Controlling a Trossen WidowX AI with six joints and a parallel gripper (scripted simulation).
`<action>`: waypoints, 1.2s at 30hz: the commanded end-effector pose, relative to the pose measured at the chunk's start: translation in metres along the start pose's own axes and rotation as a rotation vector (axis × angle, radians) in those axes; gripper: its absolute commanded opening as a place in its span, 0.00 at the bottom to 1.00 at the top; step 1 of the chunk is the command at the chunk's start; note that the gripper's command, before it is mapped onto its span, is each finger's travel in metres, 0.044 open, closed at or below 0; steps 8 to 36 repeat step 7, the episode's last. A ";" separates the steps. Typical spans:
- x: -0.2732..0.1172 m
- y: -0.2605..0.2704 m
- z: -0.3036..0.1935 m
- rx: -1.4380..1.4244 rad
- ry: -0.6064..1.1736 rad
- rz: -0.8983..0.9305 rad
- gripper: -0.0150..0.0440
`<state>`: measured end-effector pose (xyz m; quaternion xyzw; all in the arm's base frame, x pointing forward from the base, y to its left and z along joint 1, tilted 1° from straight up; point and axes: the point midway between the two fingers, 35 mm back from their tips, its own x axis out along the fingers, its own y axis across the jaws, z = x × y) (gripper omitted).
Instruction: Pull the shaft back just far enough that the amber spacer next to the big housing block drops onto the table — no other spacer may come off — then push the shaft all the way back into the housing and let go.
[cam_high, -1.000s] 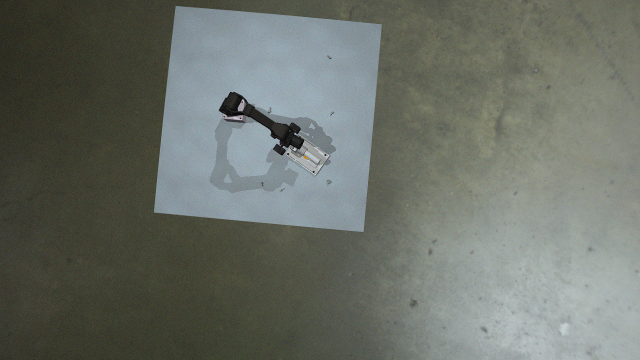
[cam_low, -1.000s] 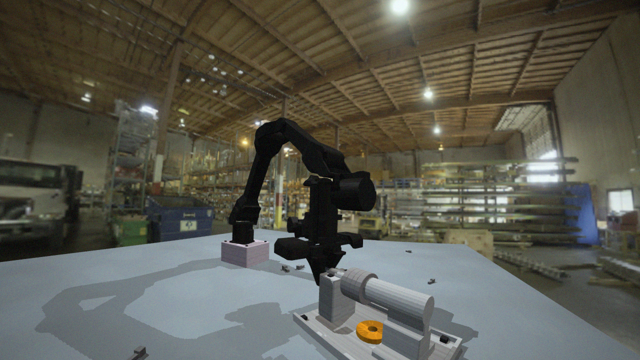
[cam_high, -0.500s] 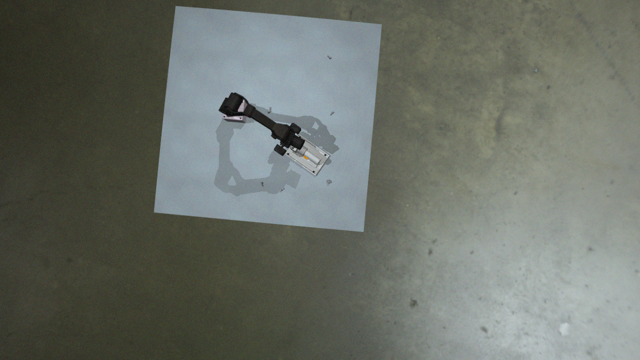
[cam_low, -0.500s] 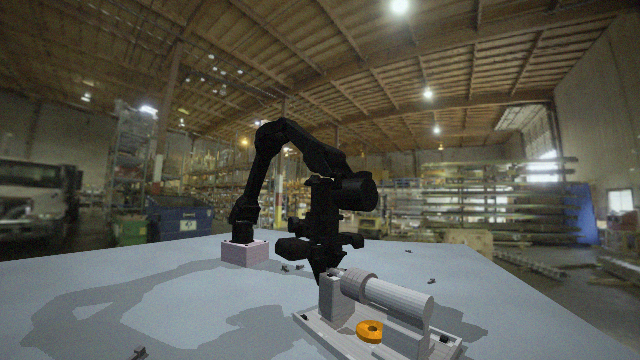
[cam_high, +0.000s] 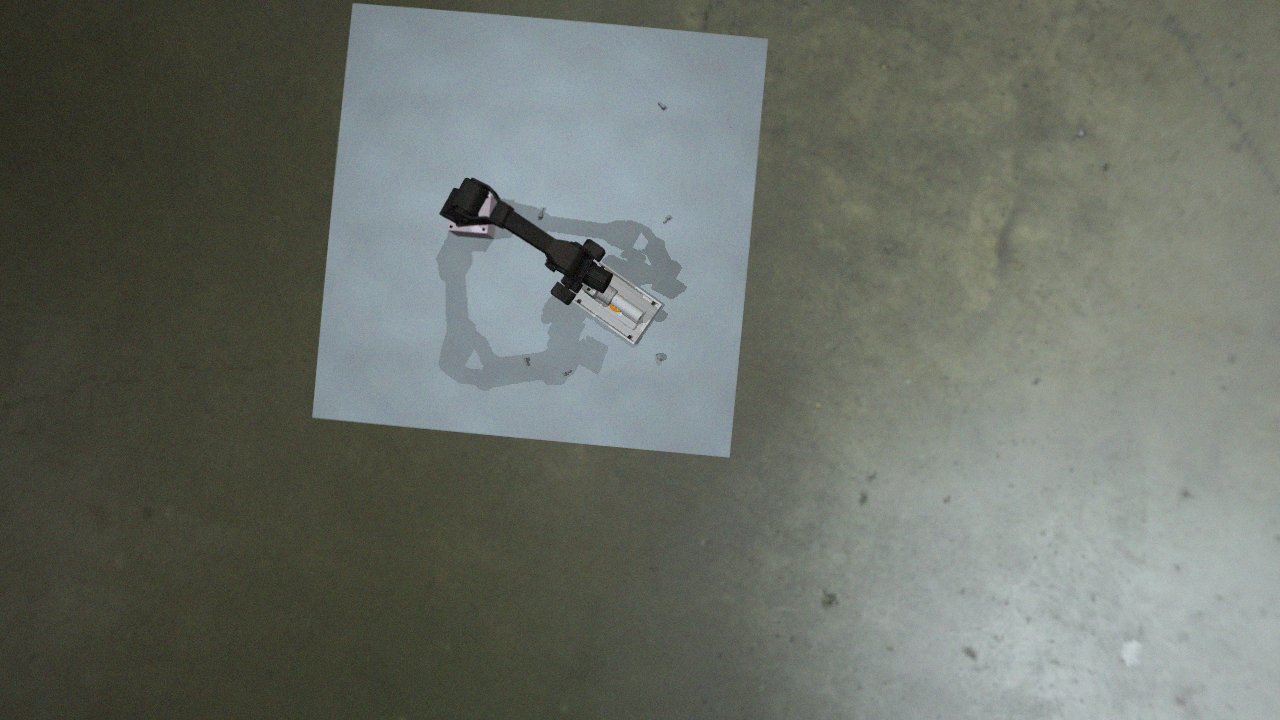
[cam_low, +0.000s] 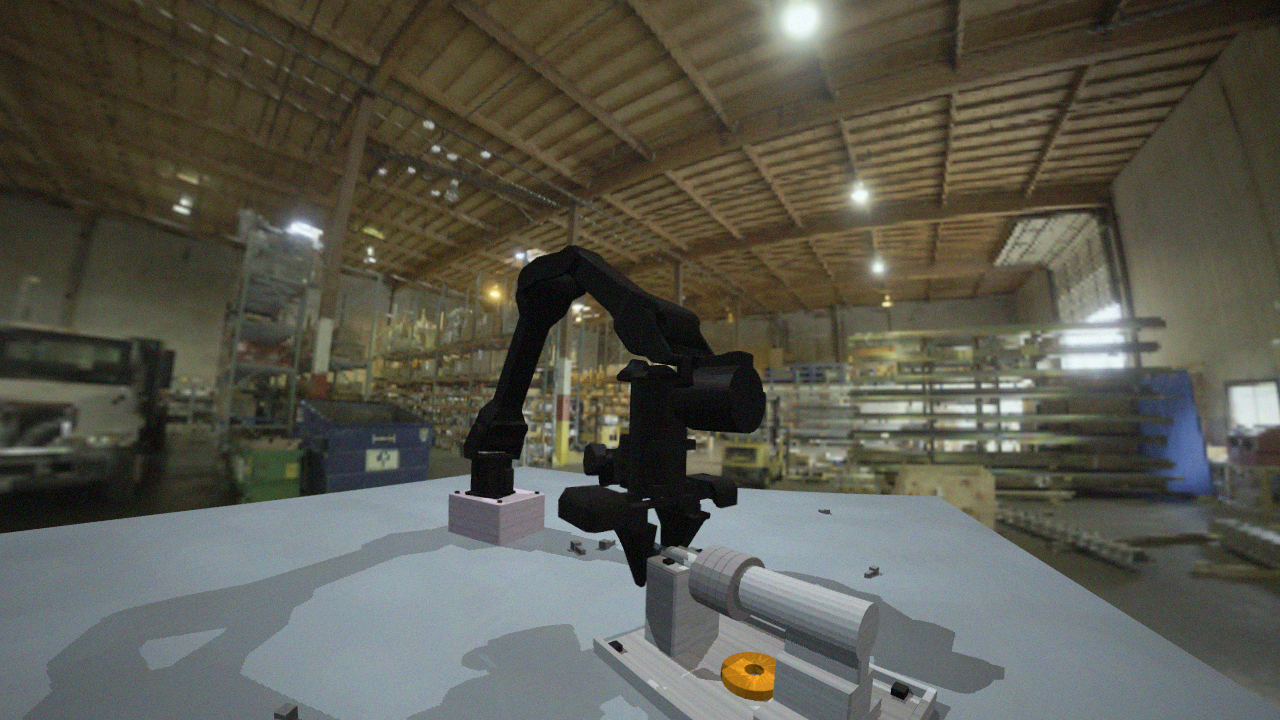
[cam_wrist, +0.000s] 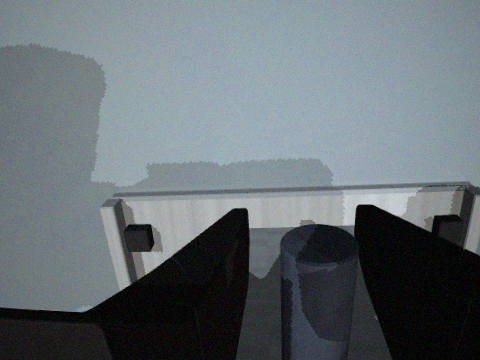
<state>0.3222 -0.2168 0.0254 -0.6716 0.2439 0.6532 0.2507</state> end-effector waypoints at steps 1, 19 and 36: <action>0.000 0.000 0.001 0.000 -0.002 0.000 0.65; -0.016 0.000 -0.001 0.000 0.001 0.001 0.92; -0.016 0.000 -0.001 0.000 0.001 0.001 0.92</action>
